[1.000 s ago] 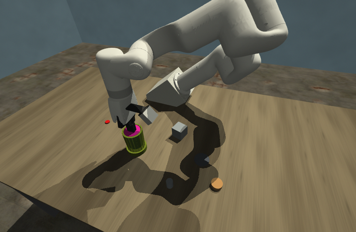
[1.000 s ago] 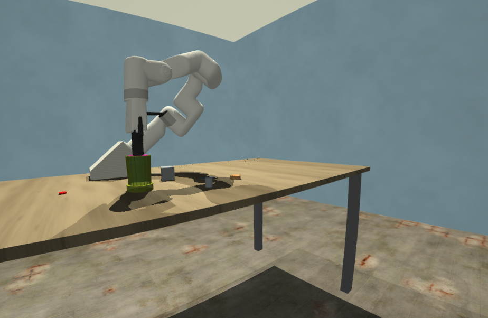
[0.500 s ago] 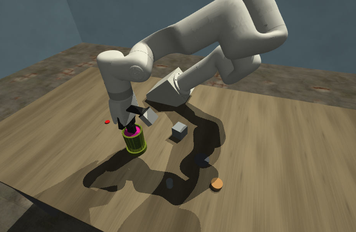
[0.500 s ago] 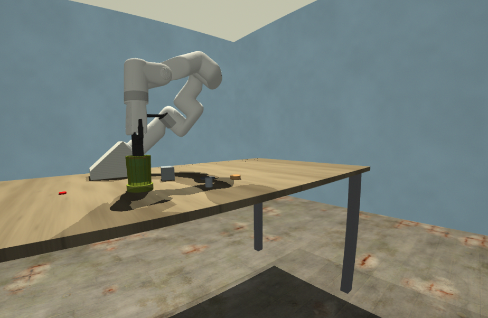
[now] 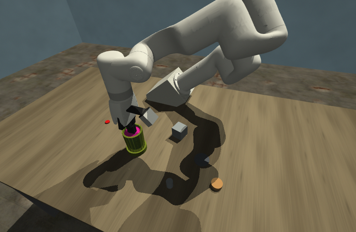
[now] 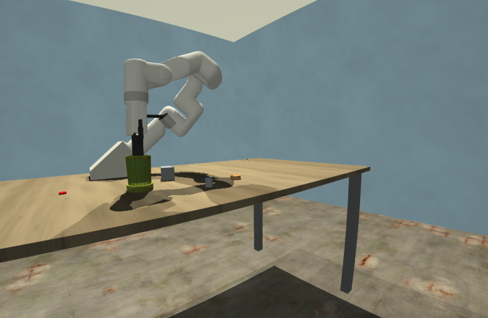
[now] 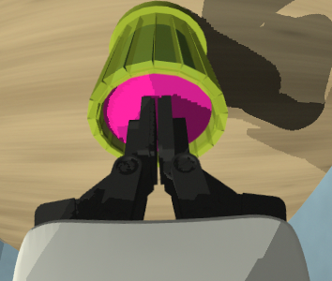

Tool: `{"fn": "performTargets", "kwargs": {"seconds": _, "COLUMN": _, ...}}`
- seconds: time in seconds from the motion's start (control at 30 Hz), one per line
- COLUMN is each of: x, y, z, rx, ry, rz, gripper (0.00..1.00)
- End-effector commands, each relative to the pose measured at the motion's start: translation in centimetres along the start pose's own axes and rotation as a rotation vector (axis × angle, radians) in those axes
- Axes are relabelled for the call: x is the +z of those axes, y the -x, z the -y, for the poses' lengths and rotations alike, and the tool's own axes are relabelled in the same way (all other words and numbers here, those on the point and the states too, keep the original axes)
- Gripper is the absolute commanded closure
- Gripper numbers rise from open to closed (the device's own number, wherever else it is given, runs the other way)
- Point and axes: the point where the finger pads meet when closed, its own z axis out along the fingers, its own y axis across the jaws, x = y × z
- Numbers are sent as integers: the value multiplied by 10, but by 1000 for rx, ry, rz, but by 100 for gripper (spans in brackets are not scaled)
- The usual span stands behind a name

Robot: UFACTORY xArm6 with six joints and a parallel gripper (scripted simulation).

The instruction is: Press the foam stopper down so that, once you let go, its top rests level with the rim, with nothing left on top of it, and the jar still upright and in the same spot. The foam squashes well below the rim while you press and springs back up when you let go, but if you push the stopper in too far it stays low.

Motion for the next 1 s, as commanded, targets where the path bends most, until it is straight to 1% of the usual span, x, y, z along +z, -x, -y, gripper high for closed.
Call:
{"fn": "performTargets", "kwargs": {"seconds": 0.0, "x": -1, "y": 0, "z": -1, "rx": -1, "ry": 3, "rz": 2, "gripper": 100}}
{"fn": "performTargets", "kwargs": {"seconds": 0.33, "x": -6, "y": 0, "z": -1, "rx": -1, "ry": 3, "rz": 2, "gripper": 100}}
{"fn": "performTargets", "kwargs": {"seconds": 0.8, "x": -44, "y": 0, "z": -1, "rx": -1, "ry": 3, "rz": 2, "gripper": 100}}
{"fn": "performTargets", "kwargs": {"seconds": 0.97, "x": -51, "y": 0, "z": -1, "rx": -1, "ry": 3, "rz": 2, "gripper": 100}}
